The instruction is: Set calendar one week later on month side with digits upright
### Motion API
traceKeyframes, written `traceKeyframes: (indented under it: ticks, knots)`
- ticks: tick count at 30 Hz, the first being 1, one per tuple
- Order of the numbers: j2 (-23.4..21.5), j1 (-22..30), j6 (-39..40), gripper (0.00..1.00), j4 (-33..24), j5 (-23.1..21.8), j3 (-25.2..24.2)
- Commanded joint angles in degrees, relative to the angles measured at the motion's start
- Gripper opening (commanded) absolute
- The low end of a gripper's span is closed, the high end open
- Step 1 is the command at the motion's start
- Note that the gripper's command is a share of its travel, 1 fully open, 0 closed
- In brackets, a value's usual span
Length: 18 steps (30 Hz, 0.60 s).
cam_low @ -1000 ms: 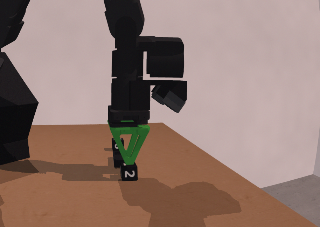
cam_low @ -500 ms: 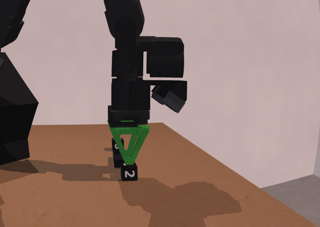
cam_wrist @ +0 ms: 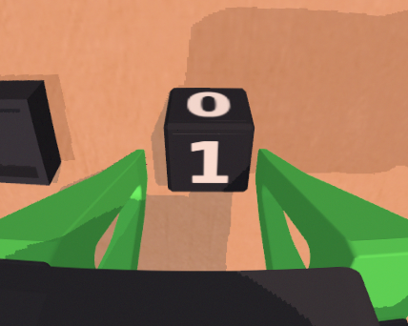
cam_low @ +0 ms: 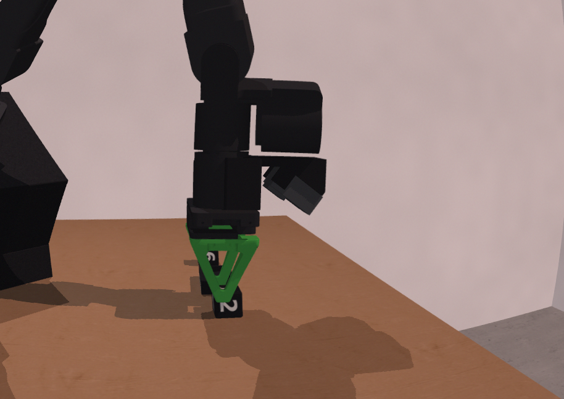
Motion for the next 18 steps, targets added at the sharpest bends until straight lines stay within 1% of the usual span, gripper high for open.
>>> traceKeyframes:
  ticks: [1,7,8,10,12,14,18]
  knots:
    - [0.89,-0.65,-0.89,0.45,2.77,-0.66,0.73]
    - [1.74,-0.55,-1.19,0.45,3.82,-0.78,1.49]
    - [0.00,-0.83,-1.27,0.45,4.01,-0.80,1.51]
    - [2.51,-1.01,-1.36,0.45,4.45,-0.88,1.53]
    - [2.77,-0.64,-1.41,0.45,4.68,-0.93,1.51]
    - [1.43,-0.65,-1.44,0.45,4.77,-0.94,0.87]
    - [1.48,-0.68,-1.45,0.45,4.81,-0.90,0.88]
